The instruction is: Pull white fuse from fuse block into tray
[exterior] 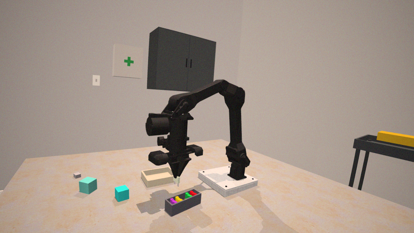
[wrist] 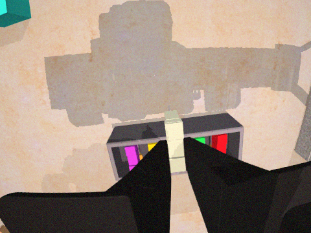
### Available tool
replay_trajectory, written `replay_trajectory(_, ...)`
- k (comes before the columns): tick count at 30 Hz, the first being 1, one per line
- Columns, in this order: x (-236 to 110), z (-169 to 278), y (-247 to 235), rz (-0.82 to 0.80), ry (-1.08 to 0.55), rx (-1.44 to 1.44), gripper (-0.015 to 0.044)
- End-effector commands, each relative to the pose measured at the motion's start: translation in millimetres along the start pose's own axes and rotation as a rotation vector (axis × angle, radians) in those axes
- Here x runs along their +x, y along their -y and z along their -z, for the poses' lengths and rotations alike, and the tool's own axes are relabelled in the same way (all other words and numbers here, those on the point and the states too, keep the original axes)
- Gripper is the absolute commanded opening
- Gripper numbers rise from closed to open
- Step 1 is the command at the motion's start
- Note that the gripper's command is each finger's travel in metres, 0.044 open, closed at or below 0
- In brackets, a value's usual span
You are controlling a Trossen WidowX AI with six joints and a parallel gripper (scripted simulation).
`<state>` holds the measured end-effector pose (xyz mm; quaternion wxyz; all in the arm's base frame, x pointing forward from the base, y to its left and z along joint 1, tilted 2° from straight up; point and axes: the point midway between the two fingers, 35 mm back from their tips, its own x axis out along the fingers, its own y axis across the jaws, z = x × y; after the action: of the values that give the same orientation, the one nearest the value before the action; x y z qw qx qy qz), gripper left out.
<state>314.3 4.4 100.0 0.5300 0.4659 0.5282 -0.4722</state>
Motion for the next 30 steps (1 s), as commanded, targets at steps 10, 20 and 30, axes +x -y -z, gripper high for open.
replay_trajectory(10,-3.5,-74.4,0.9,-0.005,0.013,-0.004,0.0)
replay_trajectory(20,-4.3,-131.8,14.8,-0.003,0.02,-0.004,0.0)
replay_trajectory(30,-4.7,-183.5,37.5,0.0,0.026,-0.004,0.0)
